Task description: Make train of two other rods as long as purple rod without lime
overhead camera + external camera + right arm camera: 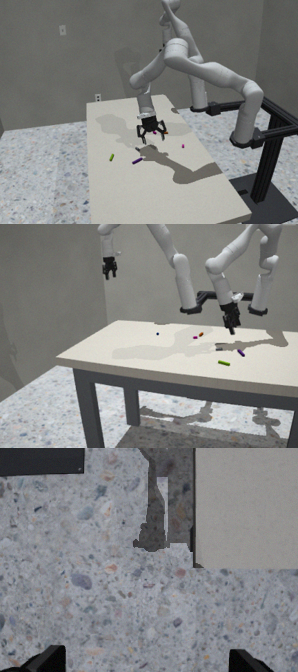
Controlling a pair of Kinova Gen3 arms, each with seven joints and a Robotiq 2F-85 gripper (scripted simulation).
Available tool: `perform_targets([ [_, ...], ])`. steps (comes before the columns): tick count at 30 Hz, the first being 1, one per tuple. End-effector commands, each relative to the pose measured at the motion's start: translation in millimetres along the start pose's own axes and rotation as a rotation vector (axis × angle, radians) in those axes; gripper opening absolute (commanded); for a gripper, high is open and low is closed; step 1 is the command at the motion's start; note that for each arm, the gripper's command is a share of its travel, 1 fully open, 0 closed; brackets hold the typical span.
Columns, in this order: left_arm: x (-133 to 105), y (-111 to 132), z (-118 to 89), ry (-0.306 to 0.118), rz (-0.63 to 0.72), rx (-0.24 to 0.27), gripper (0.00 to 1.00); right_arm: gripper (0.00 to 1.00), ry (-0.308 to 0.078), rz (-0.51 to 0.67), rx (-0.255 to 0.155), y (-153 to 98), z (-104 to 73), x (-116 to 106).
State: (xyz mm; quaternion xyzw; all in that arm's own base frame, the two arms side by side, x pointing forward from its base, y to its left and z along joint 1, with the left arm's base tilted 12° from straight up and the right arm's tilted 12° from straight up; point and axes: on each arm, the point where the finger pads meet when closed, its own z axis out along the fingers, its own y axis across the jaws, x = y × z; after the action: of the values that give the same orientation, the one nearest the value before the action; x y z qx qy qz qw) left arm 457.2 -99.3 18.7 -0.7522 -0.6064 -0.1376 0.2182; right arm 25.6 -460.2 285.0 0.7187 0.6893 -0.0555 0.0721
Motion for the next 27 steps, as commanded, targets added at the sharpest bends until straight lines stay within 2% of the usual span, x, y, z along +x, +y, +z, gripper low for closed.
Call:
perform_targets([
  [1,-2,3,-1,-0.001,0.003,-0.008,1.0,1.0,-0.013,-0.001,0.007,-19,-3.9,-1],
  [7,-2,3,-1,-0.001,0.003,-0.008,1.0,1.0,-0.017,-0.01,0.012,-34,-6.2,-1],
  [21,-2,1,-1,-0.002,0.003,-0.004,1.0,1.0,-0.019,-0.013,0.014,-39,-7.0,0],
  [23,-21,1,-8,-0.016,0.05,-0.032,1.0,1.0,-0.019,-0.013,0.014,-39,-7.0,0],
  [24,-40,0,-14,-0.032,0.093,-0.055,1.0,1.0,-0.019,-0.013,0.014,-39,-7.0,0],
  [26,-40,0,-14,-0.032,0.093,-0.055,1.0,1.0,-0.019,-0.013,0.014,-39,-7.0,0],
  [27,-63,-2,-23,-0.051,0.141,-0.082,1.0,1.0,-0.019,-0.013,0.014,-39,-7.0,0],
])
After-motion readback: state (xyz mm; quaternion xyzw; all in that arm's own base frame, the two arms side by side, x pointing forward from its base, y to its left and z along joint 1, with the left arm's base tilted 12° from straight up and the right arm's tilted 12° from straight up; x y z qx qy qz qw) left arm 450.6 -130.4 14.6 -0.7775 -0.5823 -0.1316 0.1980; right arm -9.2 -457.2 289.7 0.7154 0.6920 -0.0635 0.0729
